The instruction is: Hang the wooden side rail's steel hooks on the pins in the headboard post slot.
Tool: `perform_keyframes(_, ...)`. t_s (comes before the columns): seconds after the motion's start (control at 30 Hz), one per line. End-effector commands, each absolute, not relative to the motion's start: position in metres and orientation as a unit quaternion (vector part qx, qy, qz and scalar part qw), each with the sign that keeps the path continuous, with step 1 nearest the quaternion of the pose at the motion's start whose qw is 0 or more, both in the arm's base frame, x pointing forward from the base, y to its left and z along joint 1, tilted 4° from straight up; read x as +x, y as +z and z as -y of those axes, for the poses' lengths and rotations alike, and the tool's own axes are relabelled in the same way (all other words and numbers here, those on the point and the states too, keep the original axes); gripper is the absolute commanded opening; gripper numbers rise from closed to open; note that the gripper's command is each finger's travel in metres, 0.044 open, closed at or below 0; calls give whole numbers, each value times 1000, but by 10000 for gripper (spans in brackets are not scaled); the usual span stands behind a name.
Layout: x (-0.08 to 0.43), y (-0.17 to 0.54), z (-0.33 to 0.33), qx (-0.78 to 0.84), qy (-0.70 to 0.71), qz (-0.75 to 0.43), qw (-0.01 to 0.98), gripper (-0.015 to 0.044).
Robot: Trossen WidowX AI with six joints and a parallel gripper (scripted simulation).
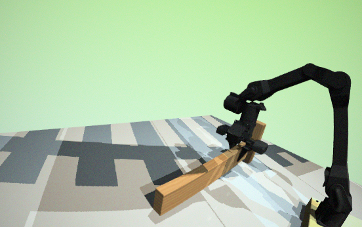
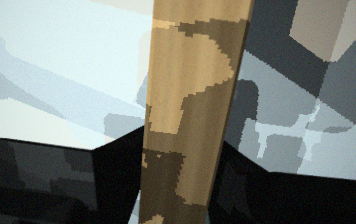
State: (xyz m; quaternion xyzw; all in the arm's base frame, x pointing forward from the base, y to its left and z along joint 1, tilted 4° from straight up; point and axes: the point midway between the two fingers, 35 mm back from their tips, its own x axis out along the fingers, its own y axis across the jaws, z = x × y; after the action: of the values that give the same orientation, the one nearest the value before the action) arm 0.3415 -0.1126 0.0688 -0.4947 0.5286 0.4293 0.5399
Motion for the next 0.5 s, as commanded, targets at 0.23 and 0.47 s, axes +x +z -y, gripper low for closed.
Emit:
perform_keyframes(0.23, 342, 69, 114, -497, 428, -527, 540, 0)
perform_keyframes(0.47, 341, 69, 115, -497, 428, -527, 540, 0)
